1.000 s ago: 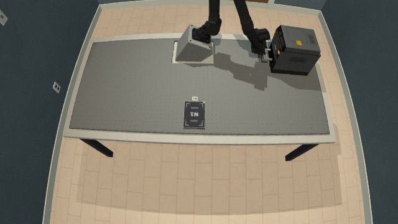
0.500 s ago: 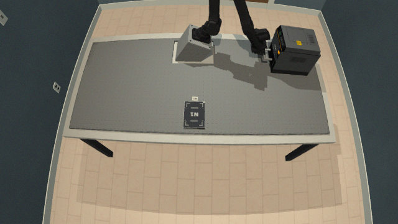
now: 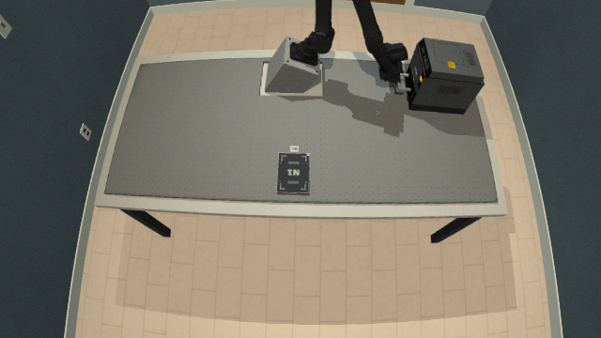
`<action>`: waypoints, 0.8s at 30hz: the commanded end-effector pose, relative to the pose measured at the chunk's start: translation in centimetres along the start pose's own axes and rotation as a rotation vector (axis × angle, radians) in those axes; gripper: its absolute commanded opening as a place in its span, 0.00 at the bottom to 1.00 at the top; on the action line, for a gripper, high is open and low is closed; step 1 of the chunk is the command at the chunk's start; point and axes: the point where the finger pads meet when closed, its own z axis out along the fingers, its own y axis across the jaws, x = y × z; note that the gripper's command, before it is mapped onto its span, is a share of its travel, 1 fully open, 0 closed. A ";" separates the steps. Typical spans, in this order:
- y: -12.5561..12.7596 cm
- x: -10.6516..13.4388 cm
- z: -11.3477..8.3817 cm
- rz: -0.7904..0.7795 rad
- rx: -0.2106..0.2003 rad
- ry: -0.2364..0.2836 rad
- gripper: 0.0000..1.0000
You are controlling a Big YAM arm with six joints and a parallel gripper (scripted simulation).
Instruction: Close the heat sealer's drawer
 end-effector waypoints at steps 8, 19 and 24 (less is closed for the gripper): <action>-4.0 -0.1 1.7 -0.012 0.058 -0.009 0.00; -2.7 0.3 0.7 -0.019 0.058 -0.003 0.00; -2.7 0.3 0.7 -0.018 0.058 -0.004 0.00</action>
